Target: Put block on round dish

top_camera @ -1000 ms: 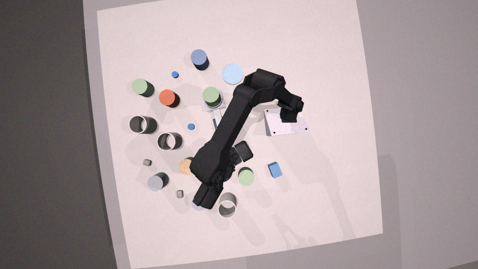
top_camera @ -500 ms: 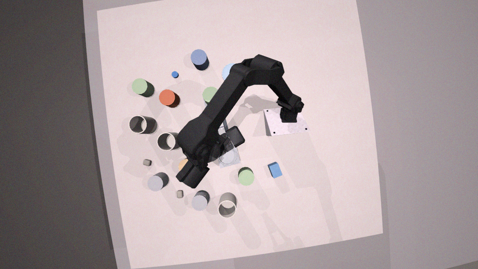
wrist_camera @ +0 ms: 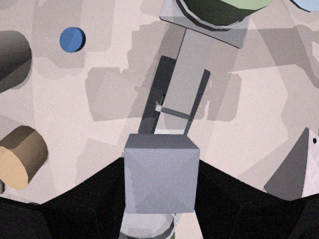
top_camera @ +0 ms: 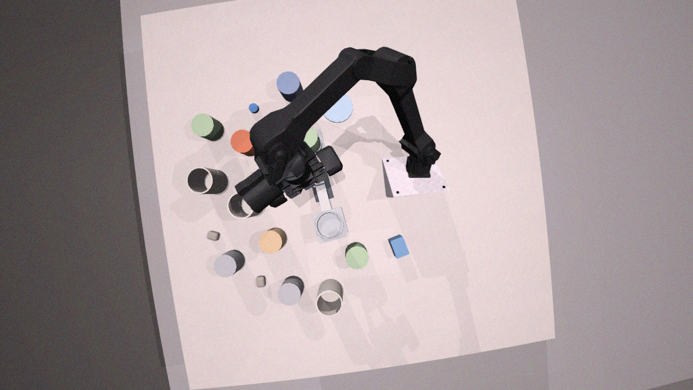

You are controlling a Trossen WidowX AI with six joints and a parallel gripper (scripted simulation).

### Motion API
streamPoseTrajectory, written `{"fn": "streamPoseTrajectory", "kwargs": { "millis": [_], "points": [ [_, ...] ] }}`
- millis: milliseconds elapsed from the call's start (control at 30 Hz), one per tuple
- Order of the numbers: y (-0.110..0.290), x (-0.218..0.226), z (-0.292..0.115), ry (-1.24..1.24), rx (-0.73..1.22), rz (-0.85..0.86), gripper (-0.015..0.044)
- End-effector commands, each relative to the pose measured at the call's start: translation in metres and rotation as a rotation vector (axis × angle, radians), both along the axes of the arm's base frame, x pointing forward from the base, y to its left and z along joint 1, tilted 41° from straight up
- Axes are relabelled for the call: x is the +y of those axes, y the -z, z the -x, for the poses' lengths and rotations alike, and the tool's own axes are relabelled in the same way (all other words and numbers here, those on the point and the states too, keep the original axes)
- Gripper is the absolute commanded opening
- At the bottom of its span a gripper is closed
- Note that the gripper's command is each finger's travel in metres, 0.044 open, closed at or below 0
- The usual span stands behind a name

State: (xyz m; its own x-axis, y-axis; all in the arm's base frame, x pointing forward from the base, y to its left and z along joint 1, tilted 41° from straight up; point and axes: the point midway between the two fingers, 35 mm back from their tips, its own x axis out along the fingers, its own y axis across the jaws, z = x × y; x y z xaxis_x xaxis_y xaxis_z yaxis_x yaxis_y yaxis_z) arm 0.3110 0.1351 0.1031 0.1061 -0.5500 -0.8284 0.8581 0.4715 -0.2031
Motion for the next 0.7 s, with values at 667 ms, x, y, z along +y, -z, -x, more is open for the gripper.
{"fn": "streamPoseTrajectory", "kwargs": {
  "millis": [667],
  "points": [
    [-0.054,-0.121,0.004,-0.033,-0.020,0.007,0.0000]
  ]
}}
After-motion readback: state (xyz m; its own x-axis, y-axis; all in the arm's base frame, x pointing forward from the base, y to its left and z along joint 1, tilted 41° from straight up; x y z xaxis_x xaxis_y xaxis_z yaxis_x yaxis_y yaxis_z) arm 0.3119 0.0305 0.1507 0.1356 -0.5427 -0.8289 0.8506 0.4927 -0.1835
